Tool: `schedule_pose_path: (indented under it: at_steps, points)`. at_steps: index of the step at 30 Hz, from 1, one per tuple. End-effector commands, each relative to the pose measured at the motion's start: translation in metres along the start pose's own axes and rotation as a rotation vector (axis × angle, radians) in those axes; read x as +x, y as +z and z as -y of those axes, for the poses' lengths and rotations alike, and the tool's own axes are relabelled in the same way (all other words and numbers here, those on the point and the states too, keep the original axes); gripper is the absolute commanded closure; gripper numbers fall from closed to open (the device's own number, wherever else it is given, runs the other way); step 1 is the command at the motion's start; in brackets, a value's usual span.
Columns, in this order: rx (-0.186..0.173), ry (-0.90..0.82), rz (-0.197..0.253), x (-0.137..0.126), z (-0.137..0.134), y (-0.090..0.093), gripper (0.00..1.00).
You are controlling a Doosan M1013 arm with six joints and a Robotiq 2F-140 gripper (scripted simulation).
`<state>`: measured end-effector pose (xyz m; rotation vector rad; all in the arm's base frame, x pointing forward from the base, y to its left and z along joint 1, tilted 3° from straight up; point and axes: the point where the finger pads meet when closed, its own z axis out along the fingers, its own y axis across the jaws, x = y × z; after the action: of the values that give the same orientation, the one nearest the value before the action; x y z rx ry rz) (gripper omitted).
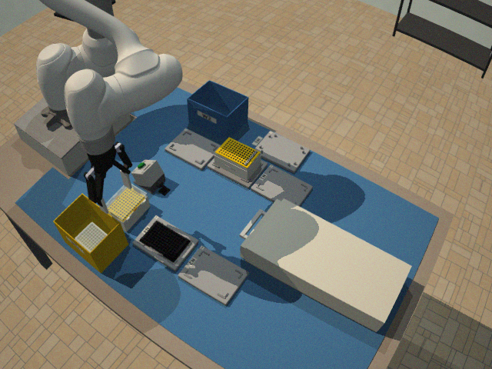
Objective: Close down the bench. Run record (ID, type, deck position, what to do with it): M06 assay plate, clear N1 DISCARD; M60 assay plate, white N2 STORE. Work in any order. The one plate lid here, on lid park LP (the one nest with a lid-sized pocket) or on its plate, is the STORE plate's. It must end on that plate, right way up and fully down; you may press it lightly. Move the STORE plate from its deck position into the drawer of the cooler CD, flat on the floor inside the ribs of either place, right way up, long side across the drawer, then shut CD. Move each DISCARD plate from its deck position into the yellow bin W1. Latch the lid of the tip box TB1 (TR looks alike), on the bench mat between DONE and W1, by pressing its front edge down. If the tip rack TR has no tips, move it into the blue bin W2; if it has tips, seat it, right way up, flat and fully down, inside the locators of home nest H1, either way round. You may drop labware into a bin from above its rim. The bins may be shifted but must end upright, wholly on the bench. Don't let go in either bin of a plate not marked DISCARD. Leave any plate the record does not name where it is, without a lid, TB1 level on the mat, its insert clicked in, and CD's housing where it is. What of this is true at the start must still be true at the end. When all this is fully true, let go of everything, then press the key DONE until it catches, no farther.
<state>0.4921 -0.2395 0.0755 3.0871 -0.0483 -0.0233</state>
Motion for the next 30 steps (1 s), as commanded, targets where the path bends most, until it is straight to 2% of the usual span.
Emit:
schedule_pose_path:
  at_steps: [1, 4, 30]
  points:
    - [0.000, 0.000, 0.000, 0.004, 0.009, 0.000, 0.34]
    - [0.000, 0.000, 0.000, 0.005, 0.013, -0.001, 0.34]
    - [0.000, 0.000, 0.000, 0.041, 0.102, -0.005, 0.34]
